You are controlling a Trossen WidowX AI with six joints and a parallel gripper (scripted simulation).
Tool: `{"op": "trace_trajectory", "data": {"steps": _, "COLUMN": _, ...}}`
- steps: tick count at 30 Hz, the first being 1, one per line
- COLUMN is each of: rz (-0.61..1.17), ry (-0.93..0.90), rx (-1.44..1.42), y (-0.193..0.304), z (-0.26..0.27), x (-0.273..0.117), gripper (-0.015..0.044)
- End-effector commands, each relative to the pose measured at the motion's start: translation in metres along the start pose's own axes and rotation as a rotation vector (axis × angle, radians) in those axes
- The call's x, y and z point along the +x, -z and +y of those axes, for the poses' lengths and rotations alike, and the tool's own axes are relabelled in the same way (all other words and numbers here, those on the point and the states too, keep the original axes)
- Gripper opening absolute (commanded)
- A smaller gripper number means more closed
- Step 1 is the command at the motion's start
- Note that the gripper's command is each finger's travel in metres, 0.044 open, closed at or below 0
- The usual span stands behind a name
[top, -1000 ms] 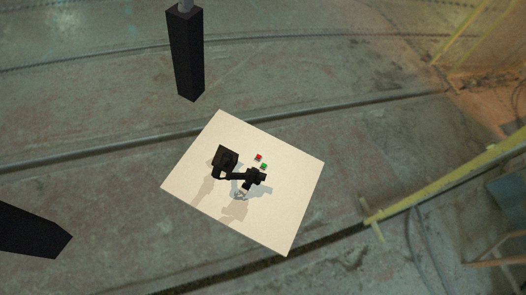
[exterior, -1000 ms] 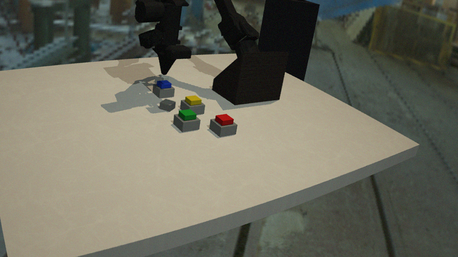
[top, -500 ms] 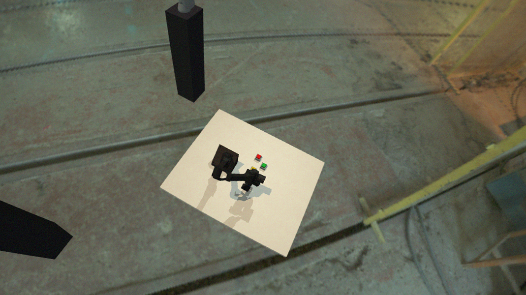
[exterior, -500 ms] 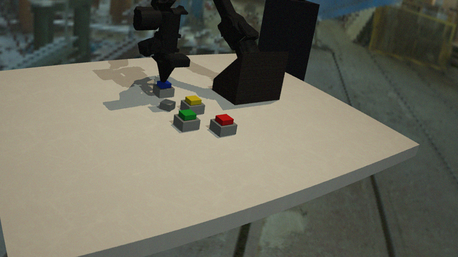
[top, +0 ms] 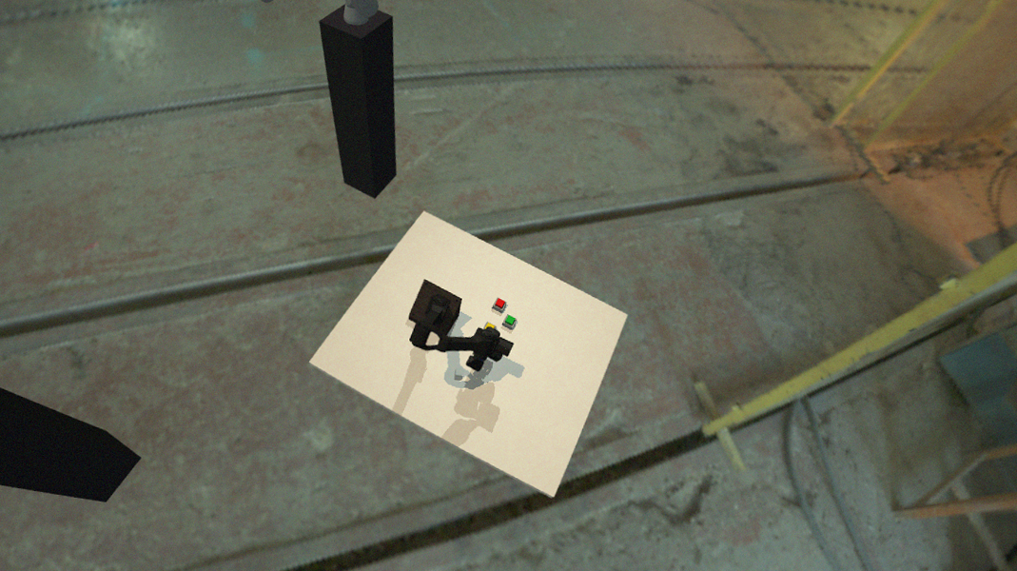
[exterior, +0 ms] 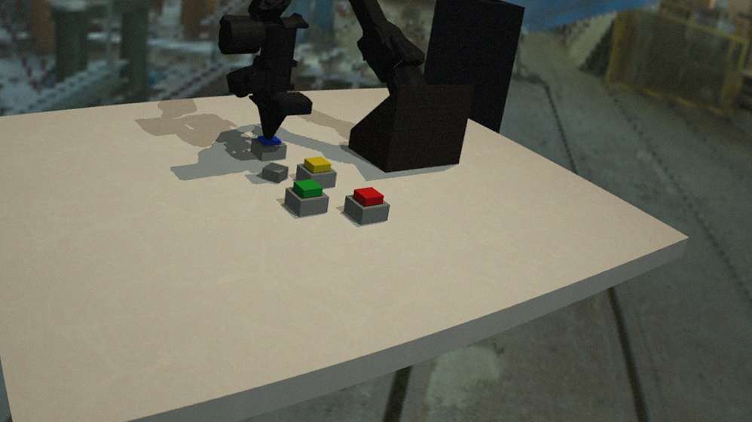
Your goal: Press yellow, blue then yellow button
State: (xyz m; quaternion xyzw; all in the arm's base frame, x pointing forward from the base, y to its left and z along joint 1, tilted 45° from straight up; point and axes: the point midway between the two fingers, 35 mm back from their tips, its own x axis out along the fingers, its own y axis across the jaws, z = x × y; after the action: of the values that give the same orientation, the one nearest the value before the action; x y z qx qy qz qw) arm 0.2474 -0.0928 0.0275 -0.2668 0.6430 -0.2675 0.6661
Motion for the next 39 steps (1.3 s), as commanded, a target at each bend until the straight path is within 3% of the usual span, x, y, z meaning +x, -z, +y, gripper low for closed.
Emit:
{"op": "trace_trajectory", "data": {"steps": 1, "rz": 0.008, "ry": 0.003, "rx": -0.012, "y": 0.002, "z": 0.001, "x": 0.002, "gripper": 0.0020}}
{"op": "trace_trajectory", "data": {"steps": 8, "rz": 0.008, "ry": 0.003, "rx": -0.012, "y": 0.002, "z": 0.001, "x": 0.002, "gripper": 0.0020}}
{"op": "trace_trajectory", "data": {"steps": 12, "rz": 0.007, "ry": 0.000, "rx": -0.011, "y": 0.002, "z": 0.001, "x": -0.029, "gripper": 0.0020}}
{"op": "trace_trajectory", "data": {"steps": 20, "rz": 0.008, "ry": 0.000, "rx": -0.012, "y": 0.002, "z": 0.002, "x": -0.034, "gripper": 0.0020}}
{"op": "trace_trajectory", "data": {"steps": 25, "rz": 0.008, "ry": -0.003, "rx": -0.012, "y": 0.001, "z": 0.002, "x": -0.091, "gripper": 0.0020}}
{"op": "trace_trajectory", "data": {"steps": 33, "rz": 0.008, "ry": -0.002, "rx": -0.012, "y": 0.001, "z": 0.002, "x": -0.094, "gripper": 0.0020}}
{"op": "trace_trajectory", "data": {"steps": 39, "rz": 0.006, "ry": -0.021, "rx": -0.016, "y": 0.007, "z": 0.079, "x": -0.097, "gripper": 0.0020}}
